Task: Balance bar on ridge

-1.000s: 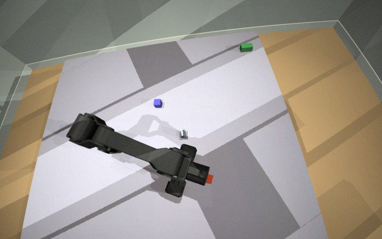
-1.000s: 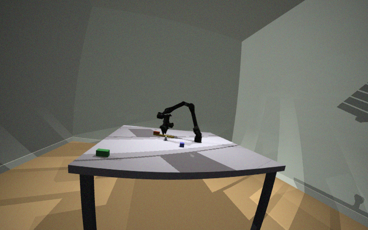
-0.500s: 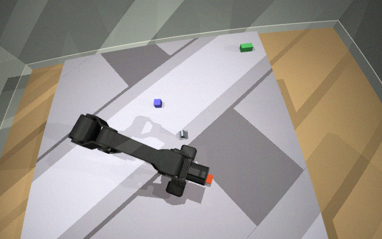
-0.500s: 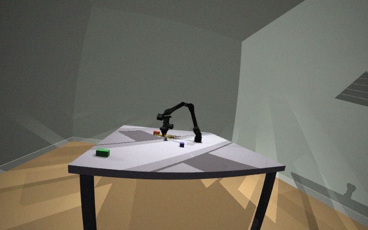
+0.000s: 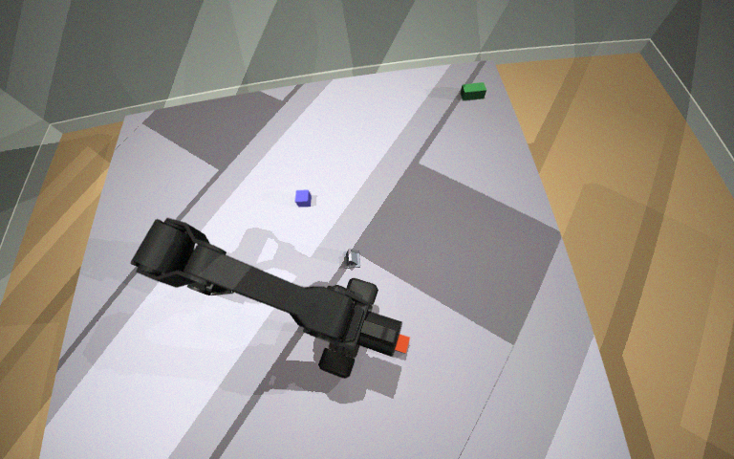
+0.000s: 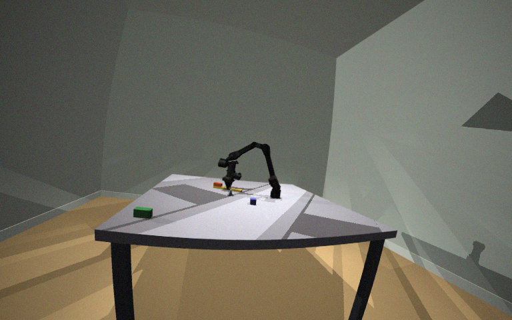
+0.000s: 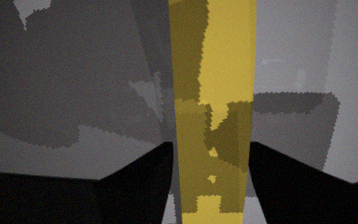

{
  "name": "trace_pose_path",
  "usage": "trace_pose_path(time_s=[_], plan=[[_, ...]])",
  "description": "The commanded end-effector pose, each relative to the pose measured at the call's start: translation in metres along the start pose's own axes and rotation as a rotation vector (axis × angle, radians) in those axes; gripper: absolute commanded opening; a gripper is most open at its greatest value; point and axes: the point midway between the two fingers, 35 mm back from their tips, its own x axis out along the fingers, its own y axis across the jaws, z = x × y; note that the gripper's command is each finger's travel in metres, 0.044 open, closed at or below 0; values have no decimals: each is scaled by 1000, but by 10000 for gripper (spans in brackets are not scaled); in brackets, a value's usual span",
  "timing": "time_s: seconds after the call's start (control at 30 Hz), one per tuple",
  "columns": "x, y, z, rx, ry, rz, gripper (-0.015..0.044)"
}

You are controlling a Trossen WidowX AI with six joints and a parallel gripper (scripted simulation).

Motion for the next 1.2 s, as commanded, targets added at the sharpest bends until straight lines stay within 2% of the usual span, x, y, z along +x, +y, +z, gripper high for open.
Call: trace_pose_path(time_s=[0.0,0.17,0.3,1.17], plan=[[0,0,0,0,0,1,138],[0,0,0,0,0,1,104],[-6,0,-1,0,0,0,0],[-73,0,-5,-6,0,0,0]])
